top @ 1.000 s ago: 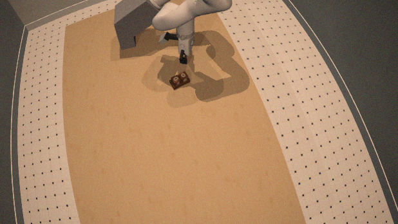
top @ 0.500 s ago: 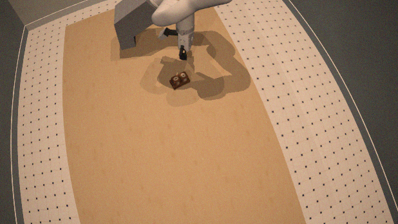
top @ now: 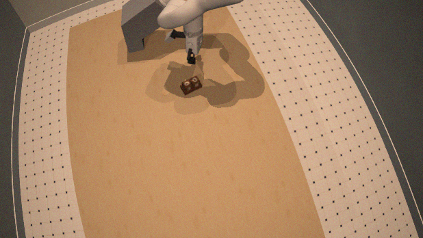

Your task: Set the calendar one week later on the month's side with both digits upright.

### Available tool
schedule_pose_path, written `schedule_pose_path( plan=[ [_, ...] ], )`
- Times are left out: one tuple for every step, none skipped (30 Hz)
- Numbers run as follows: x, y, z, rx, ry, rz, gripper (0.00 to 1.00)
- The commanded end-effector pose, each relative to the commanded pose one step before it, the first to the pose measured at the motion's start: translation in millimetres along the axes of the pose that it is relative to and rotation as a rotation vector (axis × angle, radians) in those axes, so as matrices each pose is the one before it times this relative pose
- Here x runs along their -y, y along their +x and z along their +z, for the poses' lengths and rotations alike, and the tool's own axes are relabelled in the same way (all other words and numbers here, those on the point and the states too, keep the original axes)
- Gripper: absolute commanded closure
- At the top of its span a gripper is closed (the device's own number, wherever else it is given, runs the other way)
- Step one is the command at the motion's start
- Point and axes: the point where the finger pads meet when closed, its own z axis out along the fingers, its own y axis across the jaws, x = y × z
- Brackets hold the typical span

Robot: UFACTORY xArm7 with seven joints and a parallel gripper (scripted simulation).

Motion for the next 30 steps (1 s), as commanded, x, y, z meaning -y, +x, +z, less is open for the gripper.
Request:
schedule_pose_path(
  plan=[
    [3.4, 2.67, -0.67, 0.00072, 0.00149, 0.0002, 0.0],
    [0.48, 0.51, 0.0, 0.00001, 0.0, 0.0, 0.0],
    [1.06, 1.13, 0.0, 0.00001, 0.0, 0.0, 0.0],
    [1.59, 1.73, 0.0, -0.00001, -0.00001, 0.0, 0.0],
    [1.97, 2.1, 0.0, 0.00001, 0.00001, 0.0, 0.0],
    [2.08, 2.24, 0.0, 0.0, 0.0, 0.0, 0.0],
    [1.93, 2.1, 0.0, -0.00001, -0.00001, 0.0, 0.0],
    [1.55, 1.65, 0.0, 0.00002, 0.00001, 0.0, 0.0],
    [1.01, 1.1, 0.0, -0.00001, 0.0, 0.0, 0.0],
    [0.46, 0.5, 0.0, -0.00001, 0.0, 0.0, 0.0],
    [0.08, 0.09, 0.0, 0.0, 0.0, 0.0, 0.0],
    [0.0, 0.0, 0.03, 0.0, 0.0, 0.0, 0.0],
    [0.0, 0.0, 0.17, 0.0, 0.0, 0.0, 0.0],
    [0.0, 0.0, 0.43, 0.0, 0.0, -0.00001, 0.0],
    [0.0, 0.0, 0.0, 0.0, 0.0, 0.0, 0.0],
    [0.0, 0.0, 0.0, 0.0, 0.0, 0.0, 0.0],
    [0.0, 0.0, 0.77, 0.00001, 0.0, -0.00001, 0.0],
    [0.0, 0.0, 1.15, 0.0, 0.0, 0.0, 0.0],
    [-0.01, 0.0, 1.54, -0.00001, -0.00001, 0.00001, 0.0],
    [0.0, 0.0, 1.92, 0.0, 0.0, 0.0, 0.0],
    [0.0, 0.0, 2.27, 0.0, 0.0, 0.0, 0.0],
    [0.0, 0.0, 2.57, 0.0, 0.0, 0.0, 0.0],
    [0.0, 0.0, 2.8, 0.0, 0.0, 0.0, 0.0],
    [0.0, 0.0, 2.96, 0.0, 0.0, -0.00001, 0.0],
    [-0.01, 0.0, 3.03, -0.00001, -0.00001, 0.00002, 0.0],
    [0.01, 0.0, 3.03, 0.00001, 0.00001, -0.00002, 0.0],
    [0.0, 0.0, 2.94, 0.0, 0.0, 0.0, 0.0],
    [0.0, 0.0, 2.78, 0.0, 0.0, 0.0, 0.0],
    [0.0, 0.0, 2.54, 0.0, 0.0, 0.0, 0.0],
    [0.0, 0.0, 2.24, 0.0, 0.0, 0.0, 0.0]
  ],
)
